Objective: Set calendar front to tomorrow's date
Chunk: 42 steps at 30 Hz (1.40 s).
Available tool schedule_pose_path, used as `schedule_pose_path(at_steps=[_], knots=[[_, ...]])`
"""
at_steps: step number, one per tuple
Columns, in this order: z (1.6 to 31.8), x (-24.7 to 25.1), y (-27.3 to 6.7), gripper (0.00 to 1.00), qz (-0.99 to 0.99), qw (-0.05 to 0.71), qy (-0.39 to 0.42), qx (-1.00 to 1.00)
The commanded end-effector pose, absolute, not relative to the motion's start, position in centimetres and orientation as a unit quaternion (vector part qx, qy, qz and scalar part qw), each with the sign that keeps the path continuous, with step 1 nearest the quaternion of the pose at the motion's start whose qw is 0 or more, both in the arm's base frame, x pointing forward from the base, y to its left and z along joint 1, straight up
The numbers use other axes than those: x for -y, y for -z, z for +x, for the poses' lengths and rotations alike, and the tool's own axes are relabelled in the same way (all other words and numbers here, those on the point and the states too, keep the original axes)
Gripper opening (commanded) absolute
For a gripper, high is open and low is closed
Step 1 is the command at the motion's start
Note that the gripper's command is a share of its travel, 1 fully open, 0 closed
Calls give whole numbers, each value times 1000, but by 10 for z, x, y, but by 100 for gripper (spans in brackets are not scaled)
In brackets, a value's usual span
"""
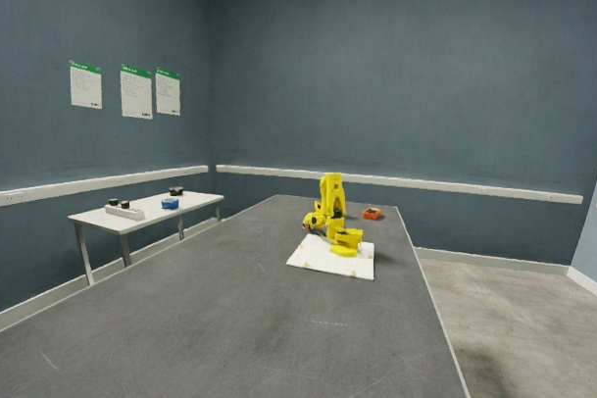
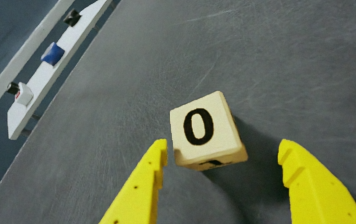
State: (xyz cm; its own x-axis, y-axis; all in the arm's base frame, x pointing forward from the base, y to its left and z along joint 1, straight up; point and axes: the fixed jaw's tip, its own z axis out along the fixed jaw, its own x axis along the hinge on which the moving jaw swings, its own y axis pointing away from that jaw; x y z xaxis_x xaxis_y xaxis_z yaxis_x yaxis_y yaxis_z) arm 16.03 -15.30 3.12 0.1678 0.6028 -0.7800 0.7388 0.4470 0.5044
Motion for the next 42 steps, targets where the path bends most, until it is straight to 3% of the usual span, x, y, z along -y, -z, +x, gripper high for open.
schedule_pose_path(at_steps=[1, 21, 42], knots=[[159, 150, -37, 36, 578, 573, -2, -581], [162, 155, -74, 35, 570, 646, -52, -505], [162, 154, -77, 35, 560, 653, -48, -508]])
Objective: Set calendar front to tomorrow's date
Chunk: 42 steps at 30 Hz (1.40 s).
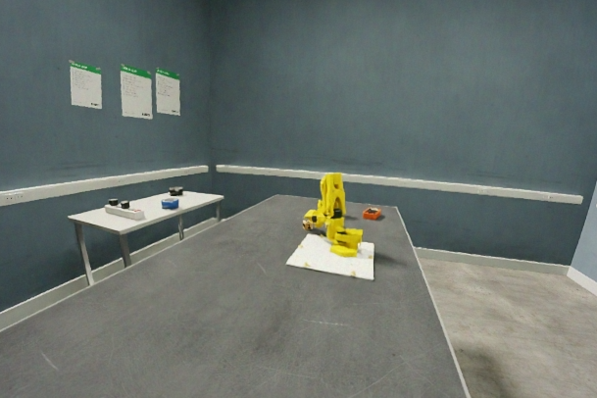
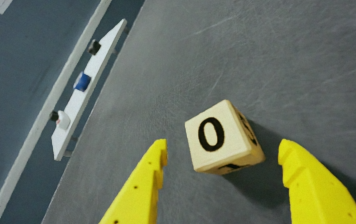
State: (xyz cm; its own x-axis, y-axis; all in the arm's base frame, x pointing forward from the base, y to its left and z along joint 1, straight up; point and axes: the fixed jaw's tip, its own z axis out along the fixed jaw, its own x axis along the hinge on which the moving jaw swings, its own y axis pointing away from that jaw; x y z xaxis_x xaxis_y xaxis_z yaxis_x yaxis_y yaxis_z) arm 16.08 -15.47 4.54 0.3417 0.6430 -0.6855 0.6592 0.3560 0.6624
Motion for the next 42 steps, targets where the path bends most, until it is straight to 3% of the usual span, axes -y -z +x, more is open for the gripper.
schedule_pose_path(at_steps=[1, 17, 25, 27, 42], knots=[[162, 154, -77, 35, 560, 653, -47, -508], [163, 155, -80, 35, 555, 659, -43, -506], [166, 159, -107, 35, 536, 709, -66, -453], [169, 161, -132, 35, 511, 750, -87, -411], [180, 173, -122, 35, 474, 729, 16, -494]])
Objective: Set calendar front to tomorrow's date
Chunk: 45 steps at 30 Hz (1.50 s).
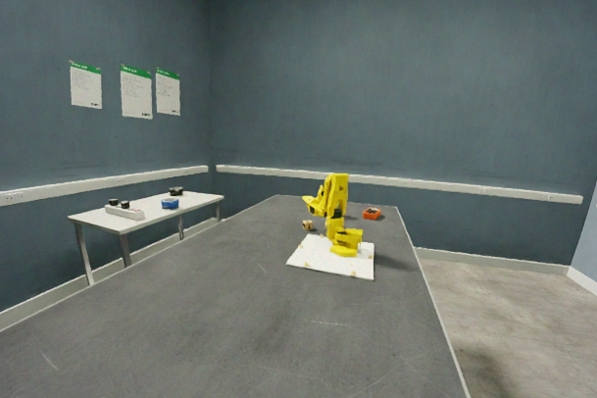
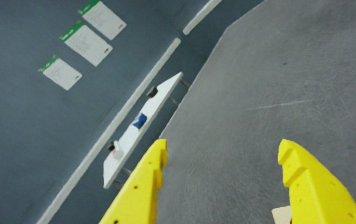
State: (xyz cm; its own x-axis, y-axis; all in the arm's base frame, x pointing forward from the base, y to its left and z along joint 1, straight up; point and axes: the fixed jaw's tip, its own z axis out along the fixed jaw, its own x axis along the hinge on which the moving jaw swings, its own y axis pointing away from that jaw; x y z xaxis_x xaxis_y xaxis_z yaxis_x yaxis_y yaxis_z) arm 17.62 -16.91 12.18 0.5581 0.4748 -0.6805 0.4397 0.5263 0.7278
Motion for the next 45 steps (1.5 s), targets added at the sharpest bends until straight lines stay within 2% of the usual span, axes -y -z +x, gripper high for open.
schedule_pose_path(at_steps=[1, 10, 45], knots=[[181, 174, -122, 35, 470, 726, 26, -502], [190, 185, -113, 35, 420, 690, 117, -578], [202, 200, -98, 35, 233, 569, 295, -731]])
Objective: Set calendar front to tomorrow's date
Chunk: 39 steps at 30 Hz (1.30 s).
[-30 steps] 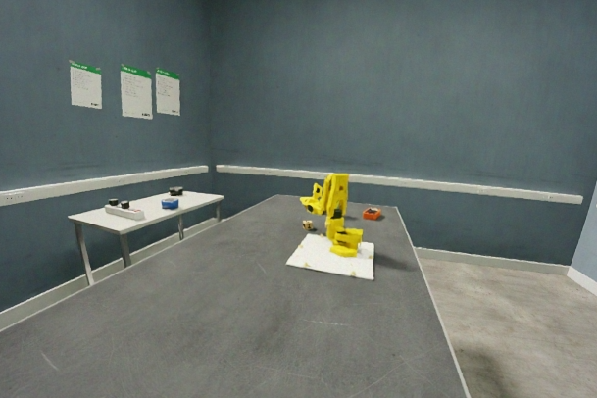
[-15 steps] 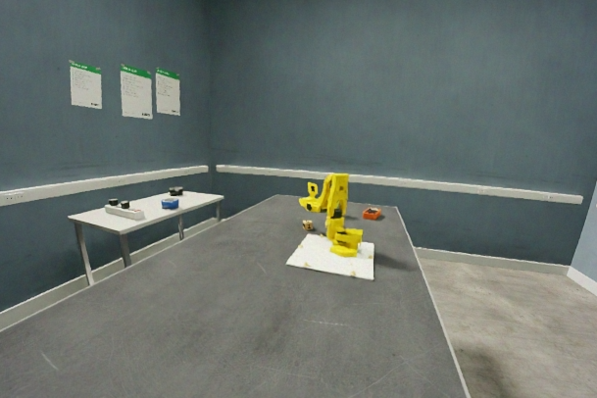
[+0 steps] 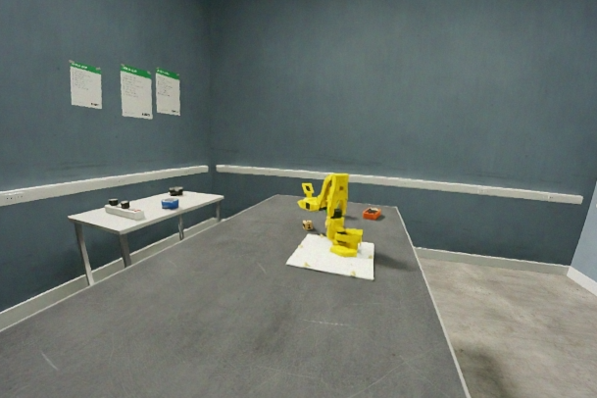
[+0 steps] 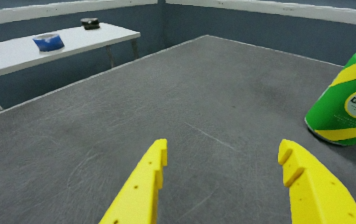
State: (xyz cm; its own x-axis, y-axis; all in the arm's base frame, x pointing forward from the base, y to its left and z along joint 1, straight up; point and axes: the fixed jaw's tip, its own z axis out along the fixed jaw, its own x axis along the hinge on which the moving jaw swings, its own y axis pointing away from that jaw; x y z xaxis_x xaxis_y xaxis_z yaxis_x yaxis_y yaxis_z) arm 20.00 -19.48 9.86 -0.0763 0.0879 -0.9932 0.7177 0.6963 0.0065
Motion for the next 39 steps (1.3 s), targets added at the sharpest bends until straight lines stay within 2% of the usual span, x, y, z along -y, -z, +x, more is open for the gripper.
schedule_pose_path(at_steps=[1, 39], knots=[[203, 200, -98, 35, 227, 565, 299, -735], [196, 200, -86, 35, -33, 395, 409, -822]])
